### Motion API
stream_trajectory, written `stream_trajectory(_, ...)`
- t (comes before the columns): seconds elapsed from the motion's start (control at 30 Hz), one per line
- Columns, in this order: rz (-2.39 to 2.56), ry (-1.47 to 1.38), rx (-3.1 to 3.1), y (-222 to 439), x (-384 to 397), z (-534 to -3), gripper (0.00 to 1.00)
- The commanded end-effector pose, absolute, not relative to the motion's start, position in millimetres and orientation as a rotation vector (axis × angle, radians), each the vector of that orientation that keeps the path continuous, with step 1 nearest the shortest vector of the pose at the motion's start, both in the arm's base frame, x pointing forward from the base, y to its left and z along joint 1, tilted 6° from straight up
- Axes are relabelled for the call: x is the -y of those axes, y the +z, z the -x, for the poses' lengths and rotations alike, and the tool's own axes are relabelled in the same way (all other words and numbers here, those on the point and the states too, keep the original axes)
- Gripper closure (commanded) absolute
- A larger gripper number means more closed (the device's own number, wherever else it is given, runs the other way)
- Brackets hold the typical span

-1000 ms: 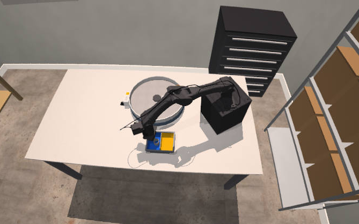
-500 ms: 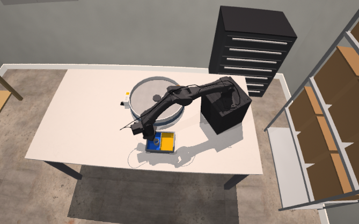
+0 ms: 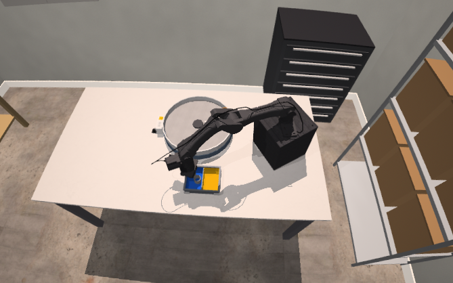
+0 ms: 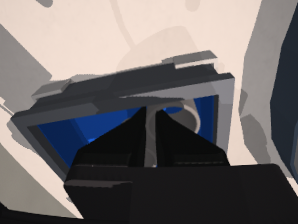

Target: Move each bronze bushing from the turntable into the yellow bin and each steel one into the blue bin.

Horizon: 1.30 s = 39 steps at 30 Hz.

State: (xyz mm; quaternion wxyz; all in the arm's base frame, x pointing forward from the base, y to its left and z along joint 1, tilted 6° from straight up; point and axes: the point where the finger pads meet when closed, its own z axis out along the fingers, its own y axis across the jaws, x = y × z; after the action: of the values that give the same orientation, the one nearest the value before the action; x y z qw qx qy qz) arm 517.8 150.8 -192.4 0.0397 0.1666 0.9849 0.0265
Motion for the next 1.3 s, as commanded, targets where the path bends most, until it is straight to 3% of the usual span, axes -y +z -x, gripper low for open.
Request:
stream_trajectory(0.0,-0.52,0.089,-2.99,-174.3,-147.2,-527.4,1.0)
stream_trajectory(0.33,-0.52,0.089,-2.99,-174.3,-147.2,-527.4,1.0)
stream_trajectory(0.37,-0.52,0.089,-2.99,-174.3,-147.2,-527.4,0.85)
stream_trajectory(1.27,-0.519,0.097,-2.984,-174.1,-148.0,-529.2,0.85)
